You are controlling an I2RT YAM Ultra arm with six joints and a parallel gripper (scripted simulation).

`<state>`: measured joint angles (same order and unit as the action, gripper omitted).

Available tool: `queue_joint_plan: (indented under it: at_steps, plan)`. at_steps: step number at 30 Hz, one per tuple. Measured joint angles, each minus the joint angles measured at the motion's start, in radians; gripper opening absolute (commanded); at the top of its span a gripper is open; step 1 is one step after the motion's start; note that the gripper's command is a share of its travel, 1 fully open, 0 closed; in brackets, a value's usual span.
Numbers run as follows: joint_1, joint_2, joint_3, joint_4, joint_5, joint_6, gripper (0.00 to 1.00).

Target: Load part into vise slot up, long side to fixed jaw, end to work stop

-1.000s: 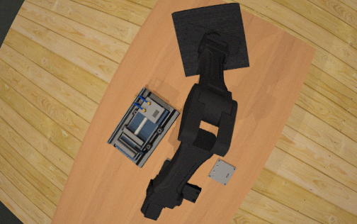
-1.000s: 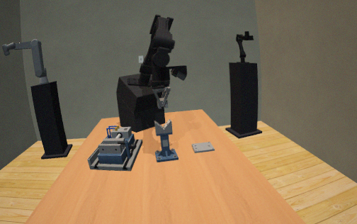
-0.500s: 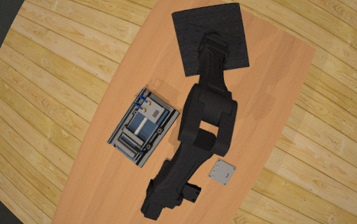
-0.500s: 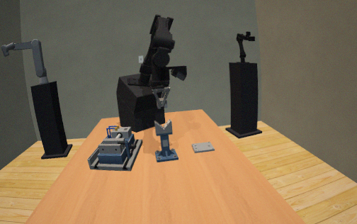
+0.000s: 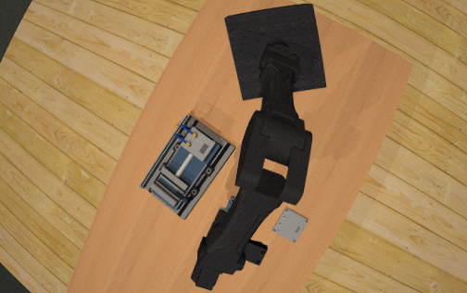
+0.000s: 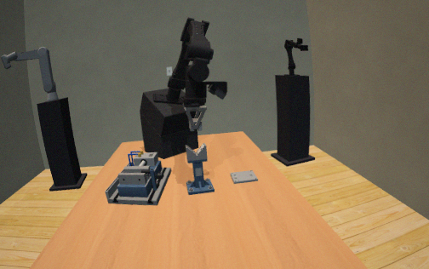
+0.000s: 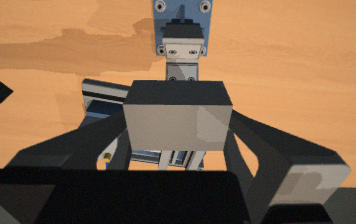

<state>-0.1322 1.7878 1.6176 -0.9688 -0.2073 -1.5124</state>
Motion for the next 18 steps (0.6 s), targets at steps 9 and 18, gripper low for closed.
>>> queue_joint_plan:
  at_steps: [9, 18]
  plan:
    - [0.026, 0.000, 0.001, -0.006, 0.061, 0.023, 0.00]
    - [0.069, 0.008, 0.021, -0.016, 0.147, 0.056, 0.00]
